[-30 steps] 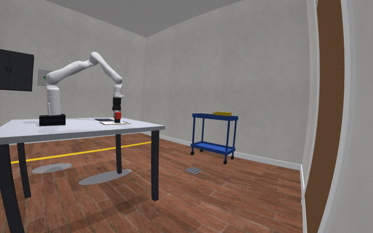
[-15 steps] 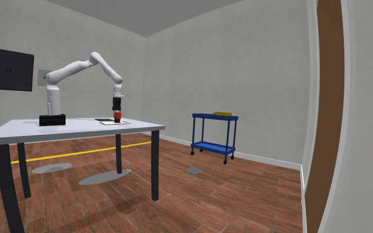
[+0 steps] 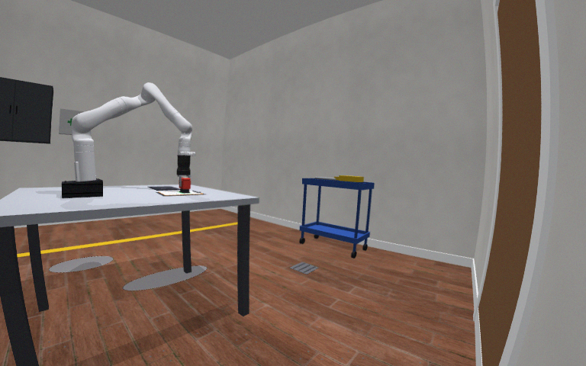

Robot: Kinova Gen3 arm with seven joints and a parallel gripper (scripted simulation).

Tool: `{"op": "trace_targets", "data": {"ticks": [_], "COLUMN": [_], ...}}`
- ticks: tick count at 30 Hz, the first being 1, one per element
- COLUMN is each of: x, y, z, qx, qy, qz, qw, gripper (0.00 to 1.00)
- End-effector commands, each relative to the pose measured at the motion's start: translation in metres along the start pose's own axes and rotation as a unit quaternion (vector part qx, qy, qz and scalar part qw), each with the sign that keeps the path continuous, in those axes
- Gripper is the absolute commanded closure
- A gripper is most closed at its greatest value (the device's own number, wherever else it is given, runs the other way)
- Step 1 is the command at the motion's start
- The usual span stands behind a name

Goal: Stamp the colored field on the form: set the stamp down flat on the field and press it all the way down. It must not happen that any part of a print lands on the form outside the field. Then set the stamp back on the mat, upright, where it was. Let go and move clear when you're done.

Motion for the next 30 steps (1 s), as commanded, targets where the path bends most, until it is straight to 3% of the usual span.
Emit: {"op": "trace_targets", "data": {"ticks": [1,30], "x": [-0.0089,-0.0140], "y": [-0.0005,-0.0005], "z": [0.0015,0.0016], "qx": [-0.001,-0.001], "qy": [0.004,0.004], "qz": [0.000,0.000], "qw": [1.000,1.000], "gripper": [0.42,0.42]}}
Point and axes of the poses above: the point where the finger pads meet when closed, its own x axis back along the fingers, its own z axis across the jaws, y = z × x, the point moved 8 cm from there along x, back along the fingers, and after that the axes turned 1 degree about -x, right-handed, at the moved point
